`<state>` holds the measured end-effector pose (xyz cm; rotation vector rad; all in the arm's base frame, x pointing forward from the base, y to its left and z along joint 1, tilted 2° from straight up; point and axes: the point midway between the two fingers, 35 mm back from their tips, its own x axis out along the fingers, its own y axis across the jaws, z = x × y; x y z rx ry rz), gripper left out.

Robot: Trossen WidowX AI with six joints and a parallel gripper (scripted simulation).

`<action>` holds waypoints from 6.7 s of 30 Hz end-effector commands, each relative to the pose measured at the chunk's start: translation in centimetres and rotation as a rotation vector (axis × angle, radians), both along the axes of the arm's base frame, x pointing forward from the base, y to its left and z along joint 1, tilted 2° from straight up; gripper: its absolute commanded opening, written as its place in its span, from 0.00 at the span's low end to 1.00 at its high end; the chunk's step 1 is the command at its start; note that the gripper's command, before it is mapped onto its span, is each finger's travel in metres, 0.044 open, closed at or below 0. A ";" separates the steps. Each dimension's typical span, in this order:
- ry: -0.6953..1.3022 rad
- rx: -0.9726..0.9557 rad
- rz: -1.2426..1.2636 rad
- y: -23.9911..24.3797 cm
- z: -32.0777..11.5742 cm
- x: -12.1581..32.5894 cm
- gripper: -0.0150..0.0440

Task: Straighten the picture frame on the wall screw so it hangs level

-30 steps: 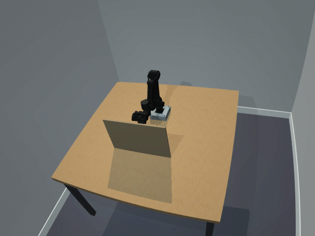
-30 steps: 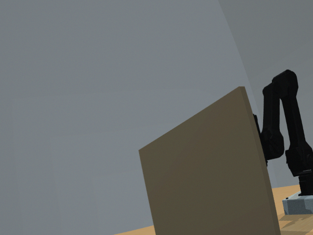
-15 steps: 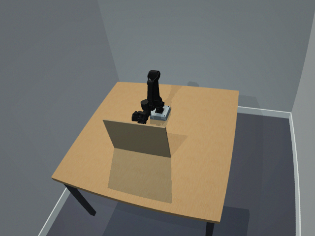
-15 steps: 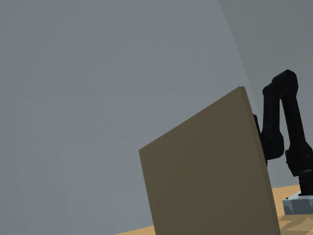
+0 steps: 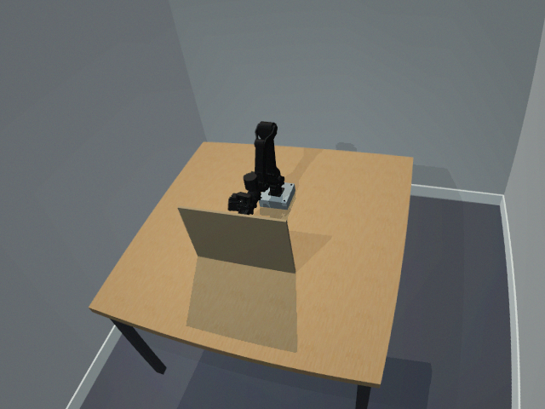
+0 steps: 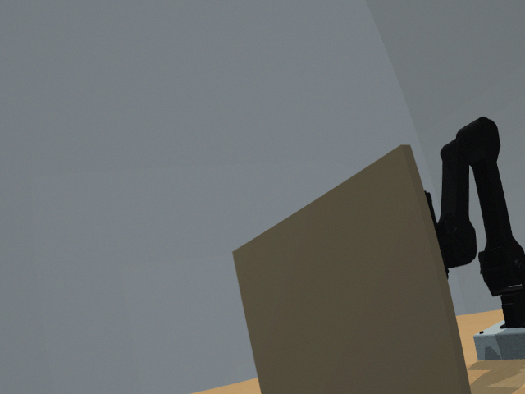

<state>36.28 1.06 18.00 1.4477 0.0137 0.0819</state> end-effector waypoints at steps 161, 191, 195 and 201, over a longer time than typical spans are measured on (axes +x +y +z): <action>-0.009 -0.289 -0.008 0.7 4.8 -11.6 0.69; 0.015 -0.009 0.002 -0.8 -0.5 -12.2 0.69; 0.015 -0.009 0.002 -0.8 -0.5 -12.2 0.69; 0.013 -0.009 0.002 -0.8 0.1 -11.0 0.69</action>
